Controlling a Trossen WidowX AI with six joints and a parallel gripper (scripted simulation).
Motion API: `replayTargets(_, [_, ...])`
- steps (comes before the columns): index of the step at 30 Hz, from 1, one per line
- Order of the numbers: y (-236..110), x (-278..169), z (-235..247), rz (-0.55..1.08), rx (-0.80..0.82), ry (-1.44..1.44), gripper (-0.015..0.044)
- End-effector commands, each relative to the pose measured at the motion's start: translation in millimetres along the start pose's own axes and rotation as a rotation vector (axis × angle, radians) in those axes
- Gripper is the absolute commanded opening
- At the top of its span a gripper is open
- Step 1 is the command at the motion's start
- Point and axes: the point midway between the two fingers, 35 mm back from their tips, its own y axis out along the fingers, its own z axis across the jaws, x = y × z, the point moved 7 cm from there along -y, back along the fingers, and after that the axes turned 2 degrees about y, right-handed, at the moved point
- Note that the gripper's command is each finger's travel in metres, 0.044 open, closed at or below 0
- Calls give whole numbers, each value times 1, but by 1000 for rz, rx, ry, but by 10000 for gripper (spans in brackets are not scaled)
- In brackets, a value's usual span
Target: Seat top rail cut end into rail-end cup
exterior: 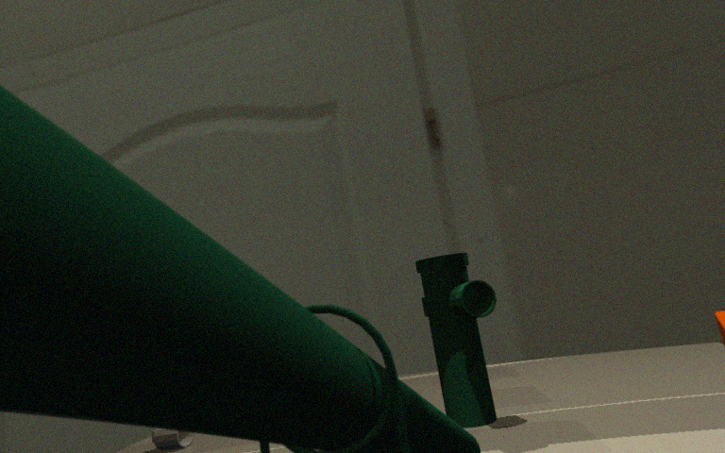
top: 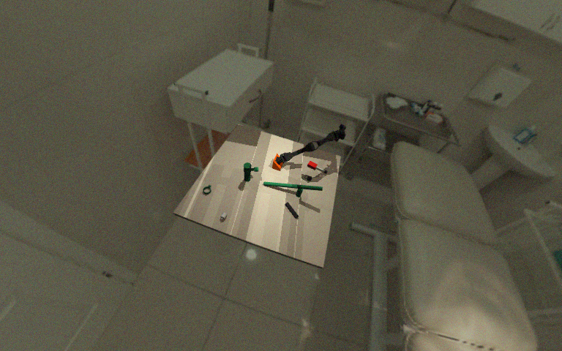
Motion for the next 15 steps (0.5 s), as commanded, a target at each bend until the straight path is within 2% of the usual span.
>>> replayTargets(1, [0,1,-1,-2,-1,-3,426])
replayTargets(5, [-5,24,-13,-44,-32,-67,440])
replayTargets(15, [-47,126,-64,-221,-216,-377,440])
